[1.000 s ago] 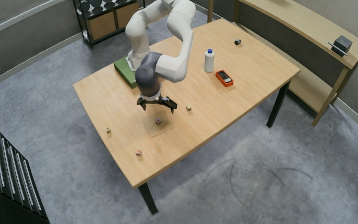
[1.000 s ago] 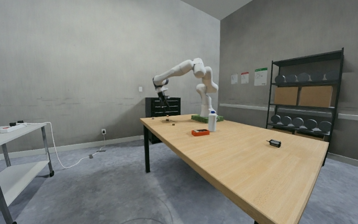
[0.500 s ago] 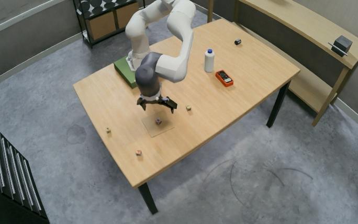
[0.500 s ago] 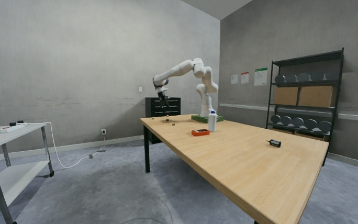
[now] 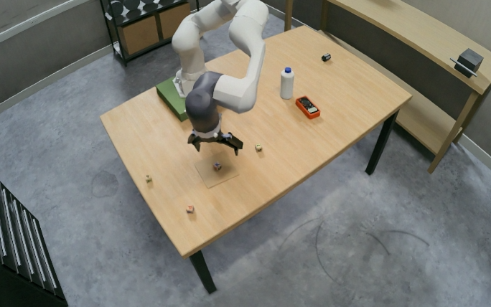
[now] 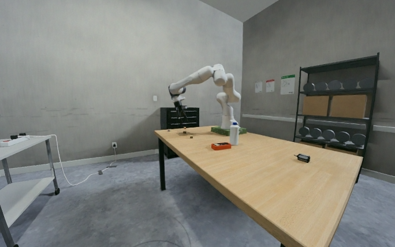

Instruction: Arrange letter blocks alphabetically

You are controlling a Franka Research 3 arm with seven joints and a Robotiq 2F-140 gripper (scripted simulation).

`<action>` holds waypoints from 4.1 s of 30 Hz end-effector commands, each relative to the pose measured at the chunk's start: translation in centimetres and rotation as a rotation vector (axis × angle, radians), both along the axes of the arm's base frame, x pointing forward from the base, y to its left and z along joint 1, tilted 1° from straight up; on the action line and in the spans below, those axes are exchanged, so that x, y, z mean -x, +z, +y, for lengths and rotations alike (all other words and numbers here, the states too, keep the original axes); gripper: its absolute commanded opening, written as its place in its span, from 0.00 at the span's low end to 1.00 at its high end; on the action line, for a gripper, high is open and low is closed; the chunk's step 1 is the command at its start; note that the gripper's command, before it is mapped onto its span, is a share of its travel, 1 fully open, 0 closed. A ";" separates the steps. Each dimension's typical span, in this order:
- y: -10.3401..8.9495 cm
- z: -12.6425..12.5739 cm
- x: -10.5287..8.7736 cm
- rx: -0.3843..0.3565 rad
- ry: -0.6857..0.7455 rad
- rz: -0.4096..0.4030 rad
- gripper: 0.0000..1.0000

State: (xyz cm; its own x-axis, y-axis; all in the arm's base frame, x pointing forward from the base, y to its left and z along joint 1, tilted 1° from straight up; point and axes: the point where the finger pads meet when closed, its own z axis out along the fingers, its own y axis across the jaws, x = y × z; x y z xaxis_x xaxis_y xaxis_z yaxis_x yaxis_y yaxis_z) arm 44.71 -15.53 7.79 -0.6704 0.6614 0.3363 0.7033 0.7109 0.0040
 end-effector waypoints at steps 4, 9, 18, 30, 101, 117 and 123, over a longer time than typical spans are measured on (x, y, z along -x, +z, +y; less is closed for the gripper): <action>0.1 -0.4 -0.3 0.001 0.005 -0.002 1.00; 0.3 -1.9 -1.5 0.001 0.001 -0.003 1.00; 0.6 -13.2 -8.4 0.003 -0.008 -0.005 1.00; -0.2 -19.4 -10.4 0.001 0.006 -0.002 1.00; 0.1 -25.2 1.2 0.016 0.002 0.005 1.00; -2.3 -25.4 9.8 -0.050 -0.036 0.041 1.00; -0.3 -26.5 11.3 0.001 0.006 -0.001 1.00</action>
